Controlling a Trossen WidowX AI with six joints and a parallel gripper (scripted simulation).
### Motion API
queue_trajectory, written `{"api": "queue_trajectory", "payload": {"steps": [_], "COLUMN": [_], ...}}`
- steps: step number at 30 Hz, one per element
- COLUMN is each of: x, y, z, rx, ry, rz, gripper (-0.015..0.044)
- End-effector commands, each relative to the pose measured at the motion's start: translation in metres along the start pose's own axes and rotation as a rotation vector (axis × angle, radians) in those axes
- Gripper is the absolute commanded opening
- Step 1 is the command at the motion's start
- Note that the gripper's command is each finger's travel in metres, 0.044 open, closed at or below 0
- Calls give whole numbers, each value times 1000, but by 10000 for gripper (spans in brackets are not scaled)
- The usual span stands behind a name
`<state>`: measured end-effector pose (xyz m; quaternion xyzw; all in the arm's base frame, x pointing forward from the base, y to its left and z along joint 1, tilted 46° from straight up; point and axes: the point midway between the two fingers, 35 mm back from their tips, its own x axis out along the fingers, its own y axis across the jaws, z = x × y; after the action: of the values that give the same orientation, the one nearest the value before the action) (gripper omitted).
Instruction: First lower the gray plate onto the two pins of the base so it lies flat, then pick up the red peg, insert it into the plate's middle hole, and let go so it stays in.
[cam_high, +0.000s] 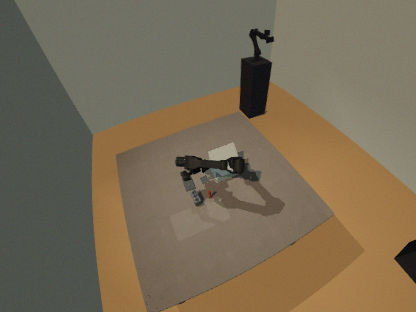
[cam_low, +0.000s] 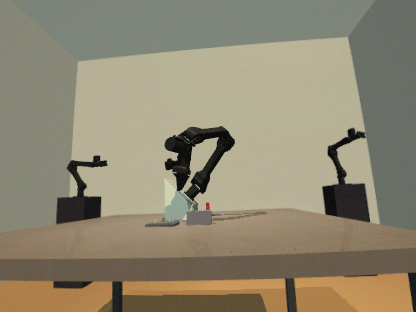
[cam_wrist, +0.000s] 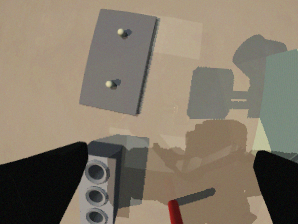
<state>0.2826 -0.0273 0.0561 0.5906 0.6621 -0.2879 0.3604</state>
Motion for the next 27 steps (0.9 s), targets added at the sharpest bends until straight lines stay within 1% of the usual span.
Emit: {"api": "queue_trajectory", "payload": {"steps": [1, 8, 10, 14, 19, 21, 24, 25, 27], "x": [-31, -31, -30, -26, -26, -16, 27, 35, 37], "y": [4, 6, 23, 63, 65, 66, 70, 69, 69], "z": [-11, -12, -26, -71, -74, -75, -83, -85, -86], "rx": [73, 73, 73, 70, 70, 70, 69, 69, 69], "ry": [175, 174, 170, 177, 178, 178, 180, 181, 181], "rz": [61, 61, 62, 64, 64, 64, 65, 65, 65], "gripper": [440, 440, 440, 440, 440, 440, 440, 440, 440]}}
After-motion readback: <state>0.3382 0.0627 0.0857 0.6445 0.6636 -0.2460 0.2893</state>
